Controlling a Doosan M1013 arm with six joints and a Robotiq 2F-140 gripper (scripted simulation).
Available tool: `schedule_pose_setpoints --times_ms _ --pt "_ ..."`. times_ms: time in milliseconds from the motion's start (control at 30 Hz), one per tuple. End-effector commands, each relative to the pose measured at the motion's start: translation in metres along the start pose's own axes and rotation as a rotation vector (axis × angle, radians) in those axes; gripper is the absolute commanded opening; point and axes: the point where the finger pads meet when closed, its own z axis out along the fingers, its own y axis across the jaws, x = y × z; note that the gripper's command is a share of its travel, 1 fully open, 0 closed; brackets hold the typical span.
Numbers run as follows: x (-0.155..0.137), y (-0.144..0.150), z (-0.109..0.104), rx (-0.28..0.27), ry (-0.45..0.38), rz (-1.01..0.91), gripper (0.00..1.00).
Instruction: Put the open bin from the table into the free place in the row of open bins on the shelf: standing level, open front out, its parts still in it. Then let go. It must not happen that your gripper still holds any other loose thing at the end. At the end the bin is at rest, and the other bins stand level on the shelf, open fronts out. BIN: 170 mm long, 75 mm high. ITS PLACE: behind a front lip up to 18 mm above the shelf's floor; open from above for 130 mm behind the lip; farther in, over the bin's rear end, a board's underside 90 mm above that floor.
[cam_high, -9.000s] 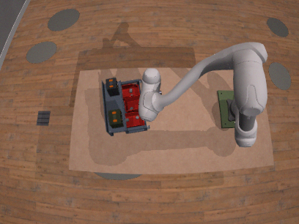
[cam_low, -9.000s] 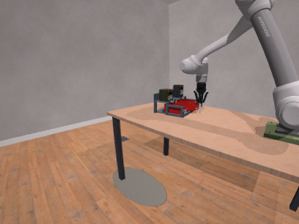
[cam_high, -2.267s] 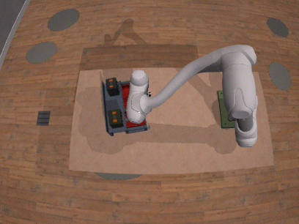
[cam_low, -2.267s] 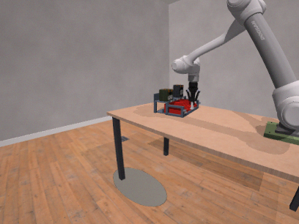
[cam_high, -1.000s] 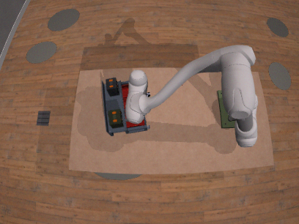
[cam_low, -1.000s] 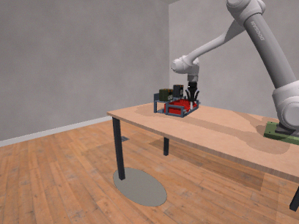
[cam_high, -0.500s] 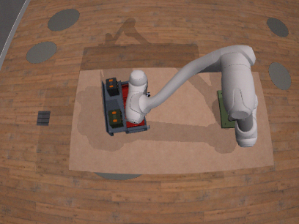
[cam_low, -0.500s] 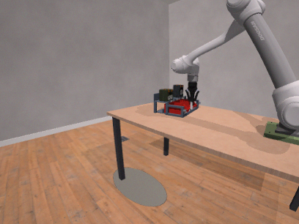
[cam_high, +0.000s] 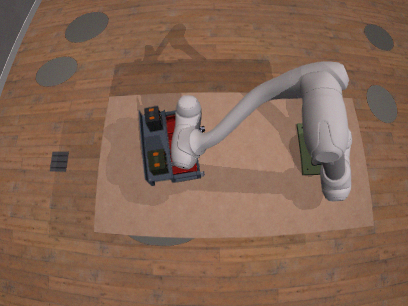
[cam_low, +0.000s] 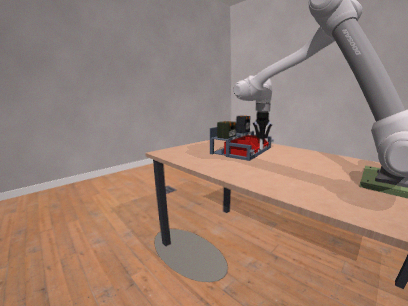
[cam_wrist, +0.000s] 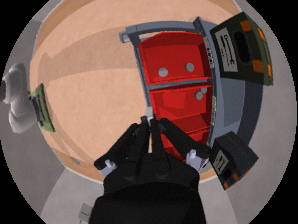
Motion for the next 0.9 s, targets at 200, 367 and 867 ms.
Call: schedule_pose_setpoints --times_ms 200,367,867 --pt "0.002 0.004 -0.002 0.000 0.003 0.002 0.00" --pt "0.002 0.004 -0.002 0.000 0.003 0.002 0.00" --pt "0.002 -0.008 -0.013 0.000 0.003 0.002 0.00"
